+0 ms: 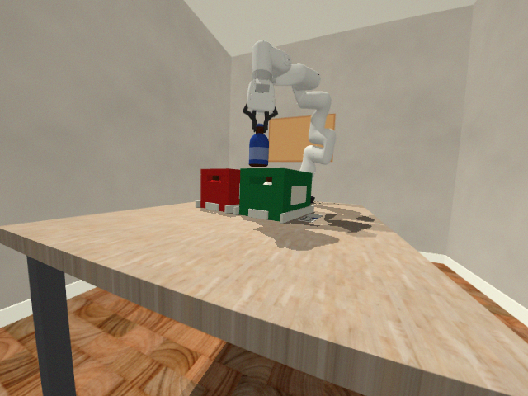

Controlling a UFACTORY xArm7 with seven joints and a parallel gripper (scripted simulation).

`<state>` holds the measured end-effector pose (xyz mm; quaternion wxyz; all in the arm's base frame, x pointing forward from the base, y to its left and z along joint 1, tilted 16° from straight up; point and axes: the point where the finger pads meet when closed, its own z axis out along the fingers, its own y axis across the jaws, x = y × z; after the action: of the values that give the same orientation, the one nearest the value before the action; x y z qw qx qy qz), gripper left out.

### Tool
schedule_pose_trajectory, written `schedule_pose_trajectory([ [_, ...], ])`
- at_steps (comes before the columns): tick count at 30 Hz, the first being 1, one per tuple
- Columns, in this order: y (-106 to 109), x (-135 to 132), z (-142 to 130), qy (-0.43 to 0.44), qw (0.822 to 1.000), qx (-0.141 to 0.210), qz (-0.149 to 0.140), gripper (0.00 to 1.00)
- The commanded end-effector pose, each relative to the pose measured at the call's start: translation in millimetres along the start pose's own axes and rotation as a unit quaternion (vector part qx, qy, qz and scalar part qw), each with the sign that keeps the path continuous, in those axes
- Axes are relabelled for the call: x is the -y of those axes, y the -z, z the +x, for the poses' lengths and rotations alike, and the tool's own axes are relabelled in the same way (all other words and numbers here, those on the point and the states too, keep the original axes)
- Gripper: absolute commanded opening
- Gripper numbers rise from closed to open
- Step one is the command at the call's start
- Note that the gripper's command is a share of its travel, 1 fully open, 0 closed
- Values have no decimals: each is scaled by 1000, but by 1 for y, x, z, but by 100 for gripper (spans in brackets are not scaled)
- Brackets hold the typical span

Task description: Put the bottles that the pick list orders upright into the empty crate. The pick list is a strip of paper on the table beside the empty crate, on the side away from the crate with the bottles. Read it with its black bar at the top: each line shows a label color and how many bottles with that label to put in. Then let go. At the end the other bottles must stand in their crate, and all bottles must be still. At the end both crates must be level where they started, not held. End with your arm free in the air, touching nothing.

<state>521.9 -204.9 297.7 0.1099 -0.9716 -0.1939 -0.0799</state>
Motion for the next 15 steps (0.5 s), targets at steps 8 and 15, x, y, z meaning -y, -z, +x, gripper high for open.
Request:
schedule_pose_trajectory([
  [8,-7,-1,0,0,1000,-2,-2,0],
  [15,-14,-1,0,0,1000,-2,-2,0],
])
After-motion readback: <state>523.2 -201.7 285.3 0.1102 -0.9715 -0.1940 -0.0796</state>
